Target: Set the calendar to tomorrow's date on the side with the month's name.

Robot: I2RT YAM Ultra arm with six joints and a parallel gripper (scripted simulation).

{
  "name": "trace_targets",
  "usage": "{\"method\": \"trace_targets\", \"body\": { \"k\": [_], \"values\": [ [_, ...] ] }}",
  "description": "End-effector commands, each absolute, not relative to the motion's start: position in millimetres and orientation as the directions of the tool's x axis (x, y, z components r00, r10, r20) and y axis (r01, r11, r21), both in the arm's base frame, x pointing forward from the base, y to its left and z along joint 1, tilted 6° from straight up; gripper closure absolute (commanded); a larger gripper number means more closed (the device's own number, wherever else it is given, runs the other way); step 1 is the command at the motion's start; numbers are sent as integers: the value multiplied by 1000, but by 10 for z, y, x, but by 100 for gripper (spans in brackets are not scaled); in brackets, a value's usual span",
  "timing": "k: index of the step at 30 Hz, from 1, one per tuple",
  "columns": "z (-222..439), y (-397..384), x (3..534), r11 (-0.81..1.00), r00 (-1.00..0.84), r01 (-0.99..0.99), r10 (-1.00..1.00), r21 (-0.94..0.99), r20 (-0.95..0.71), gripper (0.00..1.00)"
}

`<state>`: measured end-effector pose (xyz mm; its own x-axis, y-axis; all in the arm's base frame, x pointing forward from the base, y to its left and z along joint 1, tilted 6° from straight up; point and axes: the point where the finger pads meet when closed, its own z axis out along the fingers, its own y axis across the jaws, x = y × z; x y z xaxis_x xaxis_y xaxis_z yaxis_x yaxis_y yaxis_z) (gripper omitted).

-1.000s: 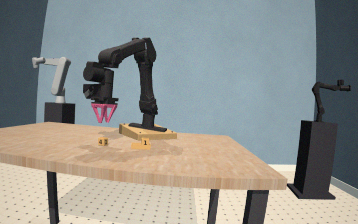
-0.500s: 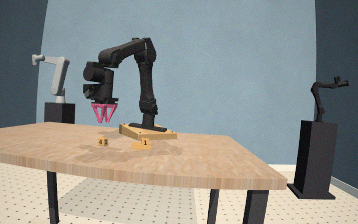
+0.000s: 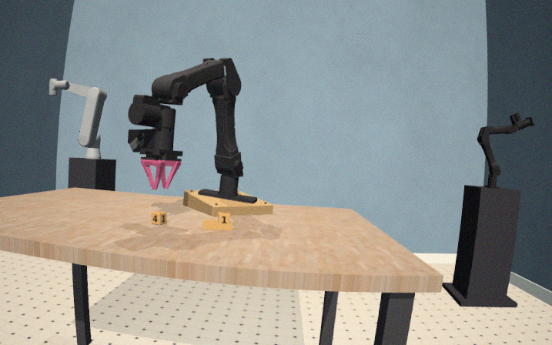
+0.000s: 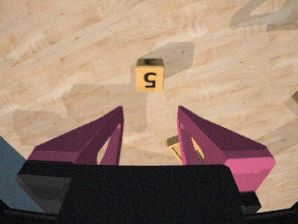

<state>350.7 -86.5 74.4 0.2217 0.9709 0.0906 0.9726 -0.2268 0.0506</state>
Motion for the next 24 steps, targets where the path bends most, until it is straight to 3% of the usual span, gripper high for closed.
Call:
{"method": "trace_targets", "body": {
  "k": [1,24],
  "values": [
    [823,-881,3560,-228,221,971,972,78,84,55],
    [518,-839,3497,-228,224,973,971,37,86,55]
  ]
}}
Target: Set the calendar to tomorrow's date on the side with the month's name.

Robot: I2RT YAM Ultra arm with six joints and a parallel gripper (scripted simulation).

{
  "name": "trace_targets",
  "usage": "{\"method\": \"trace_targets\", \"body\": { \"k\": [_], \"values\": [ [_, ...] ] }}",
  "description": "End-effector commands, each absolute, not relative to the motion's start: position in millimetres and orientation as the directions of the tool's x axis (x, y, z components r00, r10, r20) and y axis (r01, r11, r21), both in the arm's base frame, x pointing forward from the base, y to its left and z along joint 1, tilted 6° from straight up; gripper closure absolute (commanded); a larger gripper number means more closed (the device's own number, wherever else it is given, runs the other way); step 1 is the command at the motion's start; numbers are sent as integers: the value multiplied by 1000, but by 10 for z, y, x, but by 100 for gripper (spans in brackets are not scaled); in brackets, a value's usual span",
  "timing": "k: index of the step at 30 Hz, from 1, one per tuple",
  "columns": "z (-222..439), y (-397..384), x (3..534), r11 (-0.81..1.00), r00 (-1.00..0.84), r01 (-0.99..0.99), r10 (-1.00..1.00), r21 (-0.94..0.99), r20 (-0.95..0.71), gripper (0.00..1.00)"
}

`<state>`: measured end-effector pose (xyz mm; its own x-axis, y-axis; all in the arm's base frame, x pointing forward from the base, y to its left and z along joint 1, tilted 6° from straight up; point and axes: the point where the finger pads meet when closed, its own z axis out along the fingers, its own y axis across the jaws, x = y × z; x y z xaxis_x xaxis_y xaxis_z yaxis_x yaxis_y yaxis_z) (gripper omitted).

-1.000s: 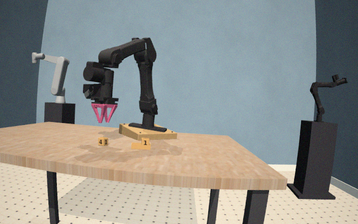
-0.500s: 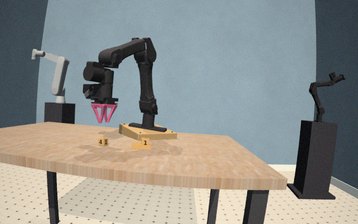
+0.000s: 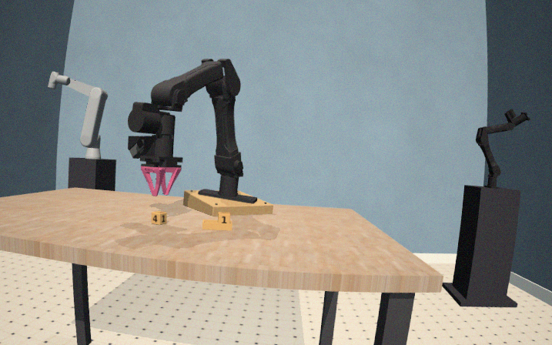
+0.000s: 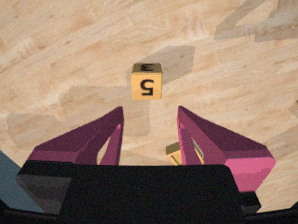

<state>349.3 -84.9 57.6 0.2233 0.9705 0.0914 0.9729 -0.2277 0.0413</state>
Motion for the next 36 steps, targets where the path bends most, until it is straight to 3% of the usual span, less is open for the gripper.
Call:
{"method": "trace_targets", "body": {
  "k": [1,36],
  "values": [
    [656,-867,3616,-224,217,970,973,91,83,55],
    [218,-809,3540,-224,219,973,972,49,85,55]
  ]
}}
